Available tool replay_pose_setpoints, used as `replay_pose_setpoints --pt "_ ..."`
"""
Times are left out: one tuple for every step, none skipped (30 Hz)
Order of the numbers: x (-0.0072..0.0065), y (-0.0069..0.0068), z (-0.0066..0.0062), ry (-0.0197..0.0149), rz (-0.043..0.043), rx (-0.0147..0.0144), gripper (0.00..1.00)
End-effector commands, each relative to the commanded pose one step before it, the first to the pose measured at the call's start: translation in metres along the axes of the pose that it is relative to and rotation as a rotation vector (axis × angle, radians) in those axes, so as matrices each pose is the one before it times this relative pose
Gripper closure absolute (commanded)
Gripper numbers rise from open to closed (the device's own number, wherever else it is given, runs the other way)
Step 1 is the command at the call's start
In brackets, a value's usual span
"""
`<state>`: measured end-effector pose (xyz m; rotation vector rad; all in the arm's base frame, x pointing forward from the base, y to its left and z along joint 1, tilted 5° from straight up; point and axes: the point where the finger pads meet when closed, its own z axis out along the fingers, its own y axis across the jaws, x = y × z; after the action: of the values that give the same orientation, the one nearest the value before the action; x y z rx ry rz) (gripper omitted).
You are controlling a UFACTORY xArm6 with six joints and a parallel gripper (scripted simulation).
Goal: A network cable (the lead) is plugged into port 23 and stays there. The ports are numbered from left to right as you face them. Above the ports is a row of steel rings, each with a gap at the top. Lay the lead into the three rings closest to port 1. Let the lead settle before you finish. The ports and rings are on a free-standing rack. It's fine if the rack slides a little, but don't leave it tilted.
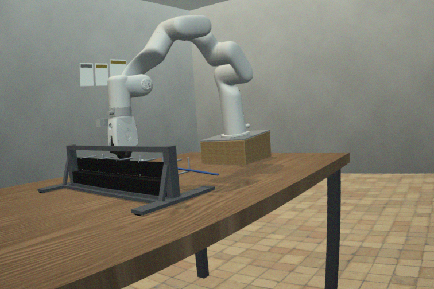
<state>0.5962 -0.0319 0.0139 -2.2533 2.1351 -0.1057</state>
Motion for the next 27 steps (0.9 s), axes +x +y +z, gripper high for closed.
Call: replay_pose_setpoints --pt "0.00024 -0.00856 -0.00219 0.00053 0.00002 0.00484 1.00" --pt "0.00000 -0.00166 0.00000 0.00000 0.00000 0.00000 1.00" --pt "0.00000 -0.00167 0.00000 0.00000 0.00000 0.00000 1.00" --pt "0.00000 -0.00167 0.00000 0.00000 0.00000 0.00000 1.00" --pt "0.00000 -0.00165 0.00000 0.00000 0.00000 0.00000 1.00" --pt "0.00000 0.00000 0.00000 0.00000 0.00000 0.00000 1.00" --pt "0.00000 0.00000 0.00000 0.00000 0.00000 0.00000 1.00" --pt "0.00000 -0.00162 0.00000 0.00000 0.00000 0.00000 1.00" --pt "0.00000 -0.00158 0.00000 0.00000 0.00000 0.00000 1.00" --pt "0.00000 -0.00153 0.00000 0.00000 0.00000 0.00000 1.00" --pt "0.00000 -0.00146 0.00000 0.00000 0.00000 0.00000 1.00" --pt "0.00000 -0.00139 0.00000 0.00000 0.00000 0.00000 1.00" --pt "0.00000 -0.00131 0.00000 0.00000 0.00000 0.00000 1.00" --pt "0.00000 -0.00122 0.00000 0.00000 0.00000 0.00000 1.00" --pt "0.00000 -0.00112 0.00000 0.00000 0.00000 0.00000 1.00" --pt "0.00000 -0.00102 0.00000 0.00000 0.00000 0.00000 1.00" --pt "0.00000 -0.00091 0.00000 0.00000 0.00000 0.00000 1.00" --pt "0.00000 -0.00080 0.00000 0.00000 0.00000 0.00000 1.00" --pt "0.00000 -0.00069 0.00000 0.00000 0.00000 0.00000 1.00" --pt "0.00000 -0.00059 0.00000 0.00000 0.00000 0.00000 1.00" --pt "0.00000 -0.00048 0.00000 0.00000 0.00000 0.00000 1.00" --pt "0.00000 -0.00038 0.00000 0.00000 0.00000 0.00000 1.00" --pt "0.00000 0.00000 0.00000 0.00000 0.00000 0.00000 1.00" --pt "0.00000 0.00000 0.00000 0.00000 0.00000 0.00000 1.00" --pt "0.00000 -0.00029 0.00000 0.00000 0.00000 0.00000 1.00" --pt "0.00000 -0.00020 0.00000 0.00000 0.00000 0.00000 1.00" --pt "0.00000 -0.00013 0.00000 0.00000 0.00000 0.00000 1.00"
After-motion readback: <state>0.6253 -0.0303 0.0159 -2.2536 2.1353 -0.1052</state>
